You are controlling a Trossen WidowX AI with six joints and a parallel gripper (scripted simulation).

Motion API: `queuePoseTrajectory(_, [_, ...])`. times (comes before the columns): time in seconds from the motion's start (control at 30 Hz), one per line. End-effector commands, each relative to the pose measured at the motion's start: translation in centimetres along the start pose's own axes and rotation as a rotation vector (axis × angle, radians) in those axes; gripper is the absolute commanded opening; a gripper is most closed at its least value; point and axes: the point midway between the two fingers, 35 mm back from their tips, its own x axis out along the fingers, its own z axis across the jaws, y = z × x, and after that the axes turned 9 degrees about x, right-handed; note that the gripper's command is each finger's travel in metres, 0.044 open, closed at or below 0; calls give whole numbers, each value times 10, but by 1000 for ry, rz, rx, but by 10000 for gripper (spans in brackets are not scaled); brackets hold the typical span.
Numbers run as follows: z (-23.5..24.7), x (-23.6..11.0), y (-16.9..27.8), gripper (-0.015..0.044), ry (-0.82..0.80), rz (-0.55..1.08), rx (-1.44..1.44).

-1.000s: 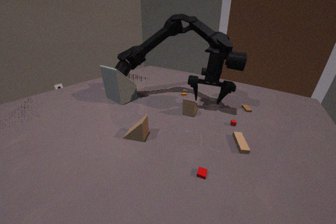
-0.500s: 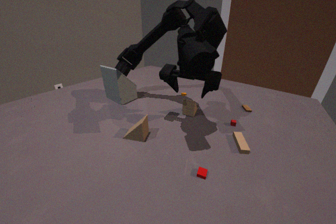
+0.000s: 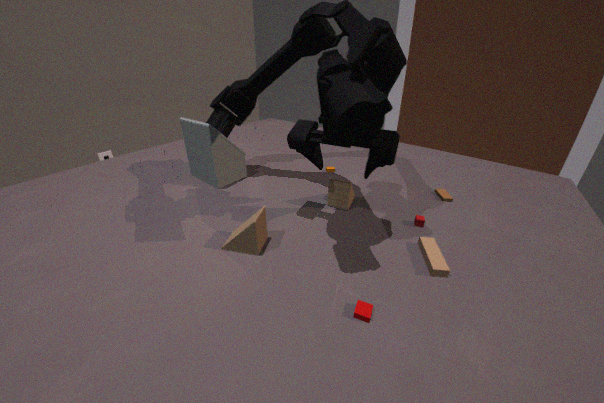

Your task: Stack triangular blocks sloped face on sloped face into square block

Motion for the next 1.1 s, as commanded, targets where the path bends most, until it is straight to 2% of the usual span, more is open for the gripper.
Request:
queuePoseTrajectory(0.0, [1, 7, 1, 440, 2, -3, 6])
queuePoseTrajectory(1.07, [2, 59, 6, 440, 4, -8, -2])
